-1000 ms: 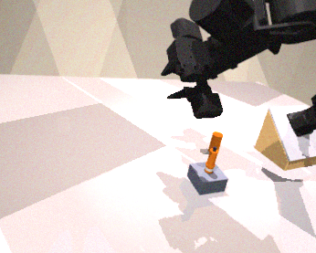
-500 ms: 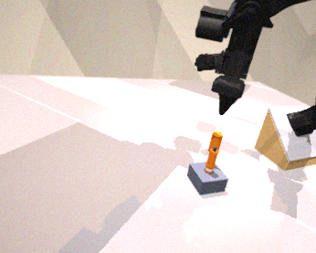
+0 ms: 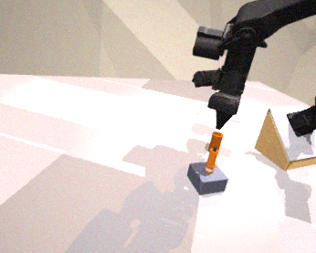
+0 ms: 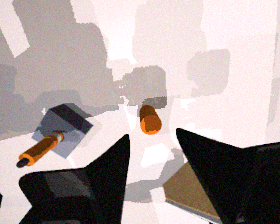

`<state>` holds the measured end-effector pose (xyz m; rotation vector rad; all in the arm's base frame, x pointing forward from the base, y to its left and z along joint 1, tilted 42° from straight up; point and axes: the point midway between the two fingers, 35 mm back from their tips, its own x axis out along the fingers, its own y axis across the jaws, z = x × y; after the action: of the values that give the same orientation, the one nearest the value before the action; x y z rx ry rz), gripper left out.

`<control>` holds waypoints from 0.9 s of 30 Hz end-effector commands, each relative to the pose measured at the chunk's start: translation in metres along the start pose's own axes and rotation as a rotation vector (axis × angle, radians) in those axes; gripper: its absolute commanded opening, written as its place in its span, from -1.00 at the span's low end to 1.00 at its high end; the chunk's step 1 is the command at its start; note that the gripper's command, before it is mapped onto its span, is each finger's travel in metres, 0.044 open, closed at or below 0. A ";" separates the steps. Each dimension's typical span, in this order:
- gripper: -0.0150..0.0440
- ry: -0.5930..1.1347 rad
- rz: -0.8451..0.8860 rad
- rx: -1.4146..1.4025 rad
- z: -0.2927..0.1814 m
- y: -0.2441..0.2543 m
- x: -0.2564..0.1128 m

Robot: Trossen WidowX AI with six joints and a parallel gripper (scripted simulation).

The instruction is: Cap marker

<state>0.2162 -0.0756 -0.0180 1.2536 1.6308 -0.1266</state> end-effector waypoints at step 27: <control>0.32 0.007 0.006 0.008 -0.001 -0.001 0.050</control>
<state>0.2197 -0.0474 -0.0515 1.2540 1.6293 -0.1251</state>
